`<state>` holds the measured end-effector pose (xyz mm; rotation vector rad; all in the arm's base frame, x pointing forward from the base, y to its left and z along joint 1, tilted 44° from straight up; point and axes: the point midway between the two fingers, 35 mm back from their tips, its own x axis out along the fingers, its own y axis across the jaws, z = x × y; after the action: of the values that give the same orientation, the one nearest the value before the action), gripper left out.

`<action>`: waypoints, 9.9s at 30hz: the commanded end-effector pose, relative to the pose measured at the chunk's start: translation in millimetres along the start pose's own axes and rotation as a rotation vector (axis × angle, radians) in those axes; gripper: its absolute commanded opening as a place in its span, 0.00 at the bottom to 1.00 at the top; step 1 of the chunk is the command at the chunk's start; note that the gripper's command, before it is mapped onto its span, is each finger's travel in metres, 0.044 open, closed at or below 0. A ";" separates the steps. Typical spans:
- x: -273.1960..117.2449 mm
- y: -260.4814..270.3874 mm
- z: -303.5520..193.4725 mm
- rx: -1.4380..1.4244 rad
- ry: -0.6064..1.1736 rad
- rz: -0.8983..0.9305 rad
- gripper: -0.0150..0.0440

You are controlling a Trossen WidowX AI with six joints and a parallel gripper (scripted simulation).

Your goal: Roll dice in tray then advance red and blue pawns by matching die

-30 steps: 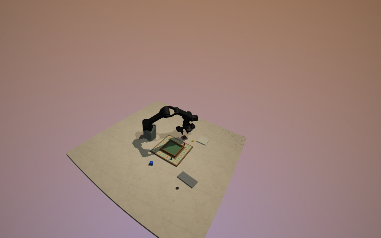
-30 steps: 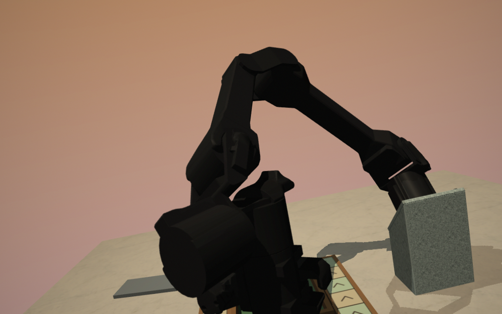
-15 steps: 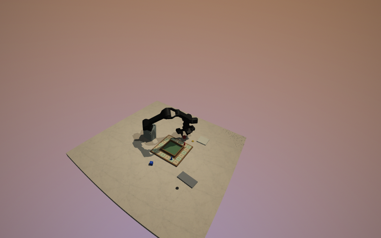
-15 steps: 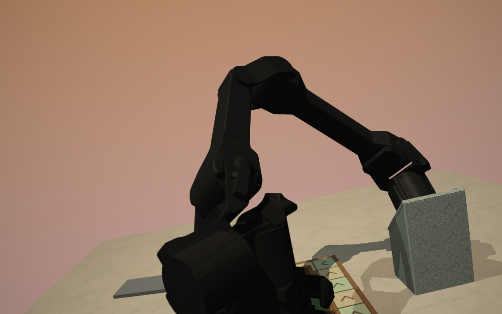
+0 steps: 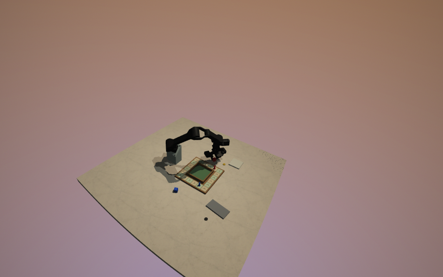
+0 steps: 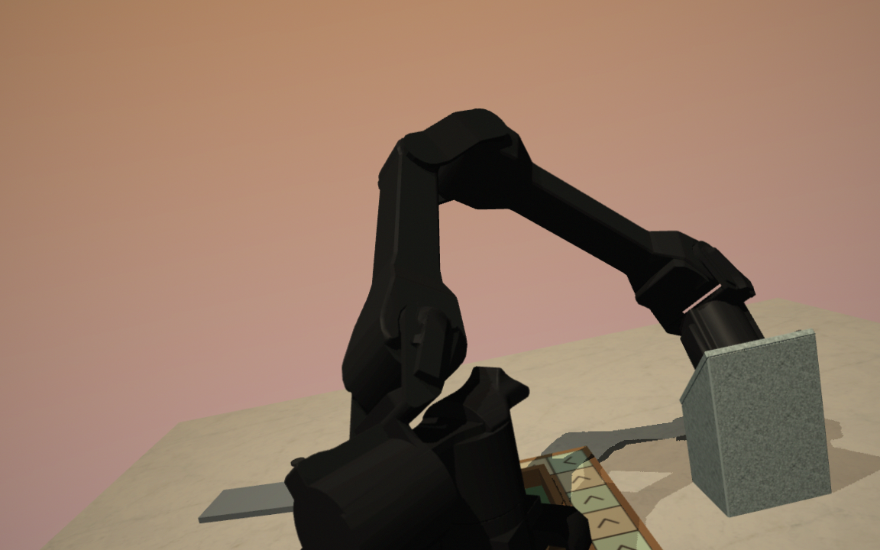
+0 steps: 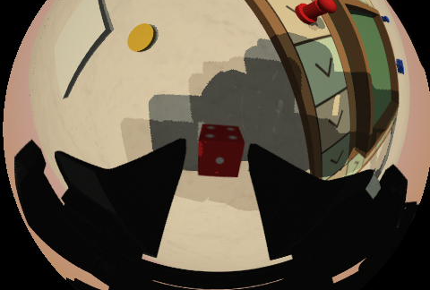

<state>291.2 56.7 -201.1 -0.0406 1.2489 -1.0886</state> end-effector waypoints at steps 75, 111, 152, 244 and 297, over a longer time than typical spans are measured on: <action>-102.3 -104.9 84.8 -1.298 -0.004 0.010 0.25; -79.8 -177.7 110.1 -2.148 0.010 -0.013 0.25; -106.8 -197.9 123.4 -1.999 -0.479 0.889 0.25; -36.2 -408.5 210.3 -1.048 0.000 -0.028 0.72; -64.9 -402.3 220.3 -1.075 -0.017 -0.020 0.25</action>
<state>206.3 -236.3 140.5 -0.8773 1.6984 -0.3045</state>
